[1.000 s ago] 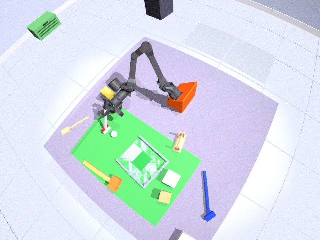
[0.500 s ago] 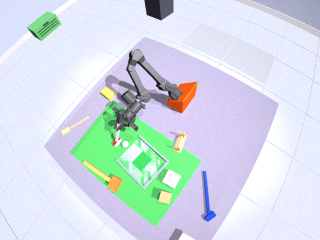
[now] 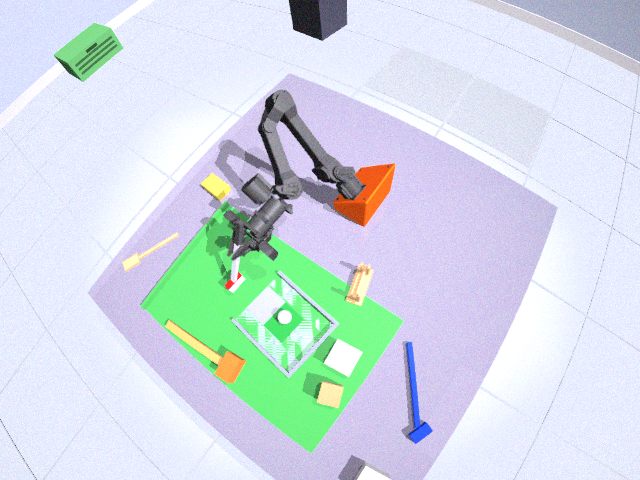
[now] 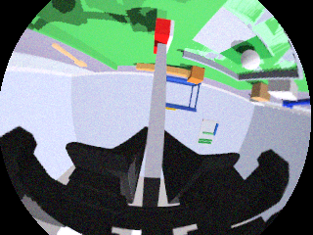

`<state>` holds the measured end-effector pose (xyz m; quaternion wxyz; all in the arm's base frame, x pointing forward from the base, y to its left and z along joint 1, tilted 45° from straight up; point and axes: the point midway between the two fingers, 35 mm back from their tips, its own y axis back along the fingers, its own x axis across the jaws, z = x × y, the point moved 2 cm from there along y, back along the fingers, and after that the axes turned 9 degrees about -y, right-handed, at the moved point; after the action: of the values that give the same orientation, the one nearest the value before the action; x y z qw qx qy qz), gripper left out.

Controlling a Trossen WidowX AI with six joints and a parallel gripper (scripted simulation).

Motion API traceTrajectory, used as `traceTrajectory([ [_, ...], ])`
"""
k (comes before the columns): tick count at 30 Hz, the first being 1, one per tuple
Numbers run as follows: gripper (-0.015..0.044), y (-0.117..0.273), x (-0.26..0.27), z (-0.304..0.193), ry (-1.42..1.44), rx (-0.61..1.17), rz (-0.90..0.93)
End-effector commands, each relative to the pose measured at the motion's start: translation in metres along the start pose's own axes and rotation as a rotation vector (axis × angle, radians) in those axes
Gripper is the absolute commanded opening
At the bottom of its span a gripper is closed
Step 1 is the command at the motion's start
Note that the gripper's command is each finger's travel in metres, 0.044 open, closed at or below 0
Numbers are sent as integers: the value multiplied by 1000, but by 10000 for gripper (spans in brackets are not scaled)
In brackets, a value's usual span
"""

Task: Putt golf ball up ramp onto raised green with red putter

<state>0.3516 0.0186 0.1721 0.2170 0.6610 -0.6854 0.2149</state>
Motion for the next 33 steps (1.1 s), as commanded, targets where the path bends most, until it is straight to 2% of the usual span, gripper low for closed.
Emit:
traceTrajectory([
  [1,0,2,1,-23,-6,22,8],
  [33,0,3,-2,-20,-2,9,1],
])
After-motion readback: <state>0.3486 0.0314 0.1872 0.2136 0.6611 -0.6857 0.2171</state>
